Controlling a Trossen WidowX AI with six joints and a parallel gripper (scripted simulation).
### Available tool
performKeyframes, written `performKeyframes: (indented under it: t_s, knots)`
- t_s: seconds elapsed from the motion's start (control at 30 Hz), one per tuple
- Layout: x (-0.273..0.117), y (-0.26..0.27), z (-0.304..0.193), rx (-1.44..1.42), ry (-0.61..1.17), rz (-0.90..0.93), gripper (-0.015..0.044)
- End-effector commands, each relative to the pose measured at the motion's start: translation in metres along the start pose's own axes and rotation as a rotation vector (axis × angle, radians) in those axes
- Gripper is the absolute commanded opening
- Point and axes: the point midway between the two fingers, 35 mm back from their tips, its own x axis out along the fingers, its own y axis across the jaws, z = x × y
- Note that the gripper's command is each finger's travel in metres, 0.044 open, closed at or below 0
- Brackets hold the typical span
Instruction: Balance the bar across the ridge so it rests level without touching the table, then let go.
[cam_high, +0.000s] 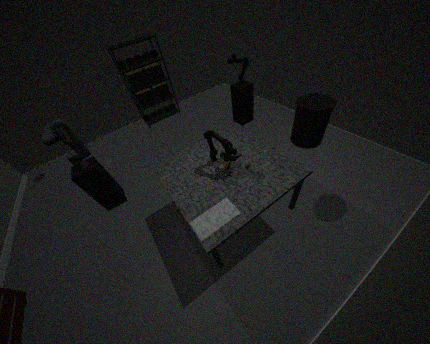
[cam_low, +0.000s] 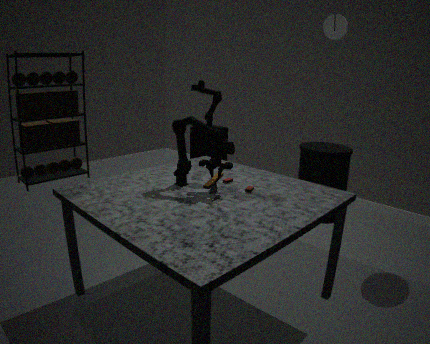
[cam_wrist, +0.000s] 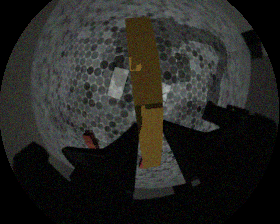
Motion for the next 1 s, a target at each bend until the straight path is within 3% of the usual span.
performKeyframes:
  t_s: [0.0,0.97]
  knots:
    - [0.0007,0.0004,-0.0004,-0.001,0.004,0.001,0.0]
    - [0.0032,0.0004,-0.0003,-0.001,0.004,0.001,0.0]
